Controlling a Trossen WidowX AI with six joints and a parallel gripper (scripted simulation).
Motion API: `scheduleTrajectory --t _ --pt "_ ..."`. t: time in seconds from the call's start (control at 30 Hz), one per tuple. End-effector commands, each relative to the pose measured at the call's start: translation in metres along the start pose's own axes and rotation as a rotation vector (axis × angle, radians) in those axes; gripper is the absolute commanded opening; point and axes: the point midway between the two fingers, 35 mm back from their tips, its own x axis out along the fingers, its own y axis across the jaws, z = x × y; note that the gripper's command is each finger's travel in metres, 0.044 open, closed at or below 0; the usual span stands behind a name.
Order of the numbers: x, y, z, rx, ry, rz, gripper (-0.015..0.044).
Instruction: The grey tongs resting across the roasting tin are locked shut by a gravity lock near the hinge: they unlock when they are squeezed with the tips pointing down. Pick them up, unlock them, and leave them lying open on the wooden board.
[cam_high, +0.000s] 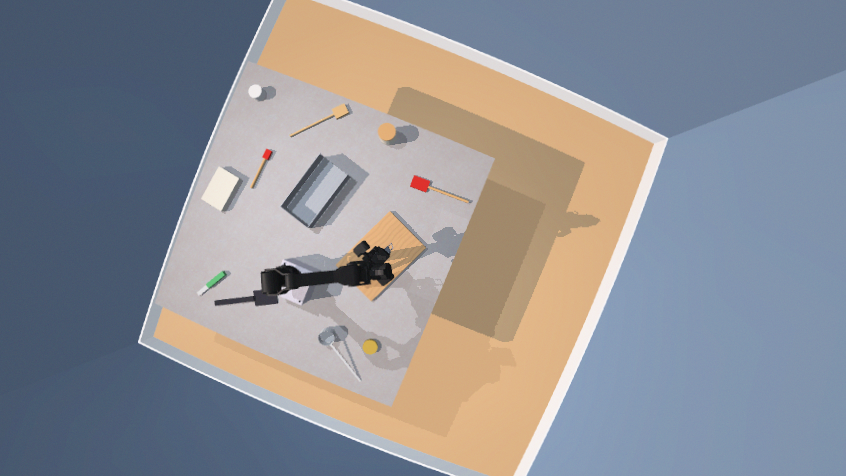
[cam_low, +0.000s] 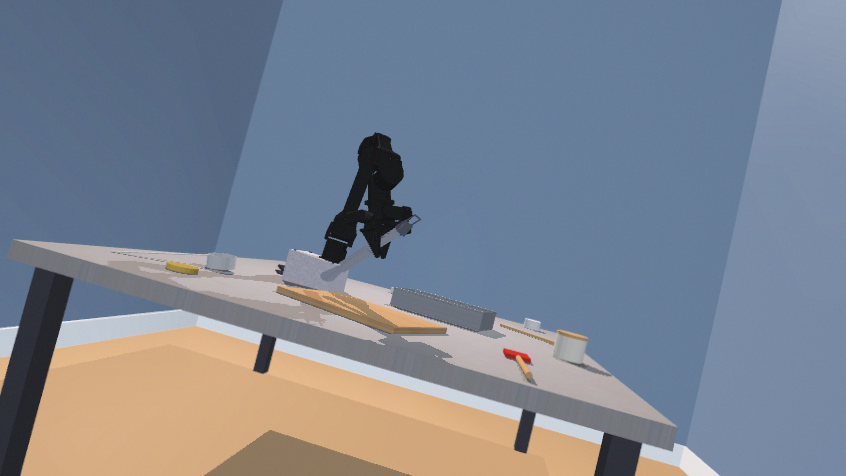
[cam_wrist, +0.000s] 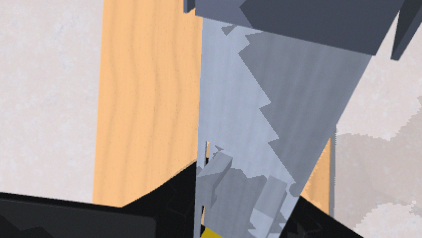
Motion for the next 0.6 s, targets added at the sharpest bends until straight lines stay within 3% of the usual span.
scheduleTrajectory --t 0.0,0.33,0.57 --pt "0.001 0.001 -0.001 -0.025 0.074 -0.011 -0.015" --pt "0.007 0.008 -0.015 -0.09 0.308 -0.01 -0.015" --pt "0.008 0.009 -0.016 -0.096 0.324 -0.009 -0.015"
